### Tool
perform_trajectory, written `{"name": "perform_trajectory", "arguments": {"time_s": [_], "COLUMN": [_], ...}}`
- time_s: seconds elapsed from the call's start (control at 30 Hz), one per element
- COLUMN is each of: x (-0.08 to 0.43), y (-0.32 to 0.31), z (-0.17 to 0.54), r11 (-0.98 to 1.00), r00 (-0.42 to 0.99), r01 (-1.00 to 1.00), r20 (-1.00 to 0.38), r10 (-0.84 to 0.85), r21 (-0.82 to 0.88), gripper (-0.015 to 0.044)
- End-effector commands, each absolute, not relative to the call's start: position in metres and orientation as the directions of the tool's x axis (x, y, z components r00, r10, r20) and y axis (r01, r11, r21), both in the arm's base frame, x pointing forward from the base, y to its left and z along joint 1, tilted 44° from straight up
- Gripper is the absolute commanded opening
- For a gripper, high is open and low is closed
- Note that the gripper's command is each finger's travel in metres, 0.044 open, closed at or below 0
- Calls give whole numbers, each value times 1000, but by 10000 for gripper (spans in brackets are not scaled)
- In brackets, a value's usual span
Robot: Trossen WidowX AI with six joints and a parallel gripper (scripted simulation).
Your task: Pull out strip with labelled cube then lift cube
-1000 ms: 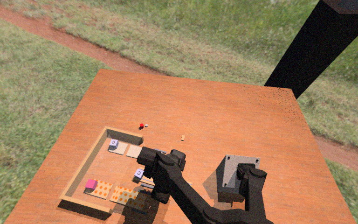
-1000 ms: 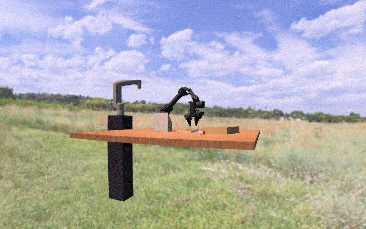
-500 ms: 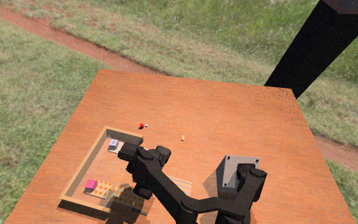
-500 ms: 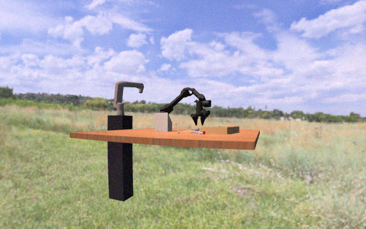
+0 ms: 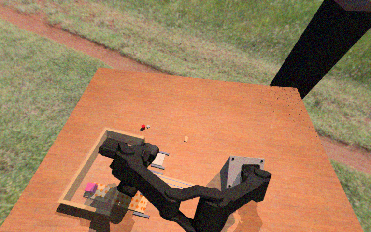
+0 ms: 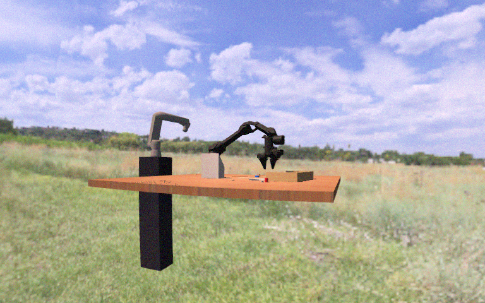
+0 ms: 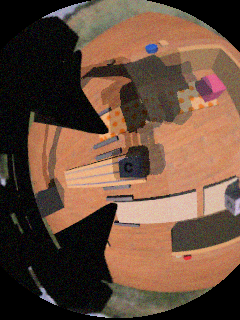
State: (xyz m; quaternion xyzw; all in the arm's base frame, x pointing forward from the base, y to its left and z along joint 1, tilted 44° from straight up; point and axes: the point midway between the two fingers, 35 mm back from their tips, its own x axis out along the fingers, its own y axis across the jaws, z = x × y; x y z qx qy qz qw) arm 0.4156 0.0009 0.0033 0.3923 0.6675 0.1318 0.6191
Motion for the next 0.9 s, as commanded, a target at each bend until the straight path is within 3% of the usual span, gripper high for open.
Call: {"name": "perform_trajectory", "arguments": {"time_s": [0.0, 0.03, 0.27, 0.87], "x": [427, 428, 429, 431], "y": [-6, -6, 0, 20], "z": [0, 0, -6, -28], "r11": [659, 659, 660, 659], "r00": [76, 76, 76, 76], "r01": [360, 360, 360, 360], "r20": [-725, -725, -725, -725], "r10": [684, 684, 684, 685], "r21": [660, 660, 660, 660], "gripper": [440, 440, 256, 250]}}
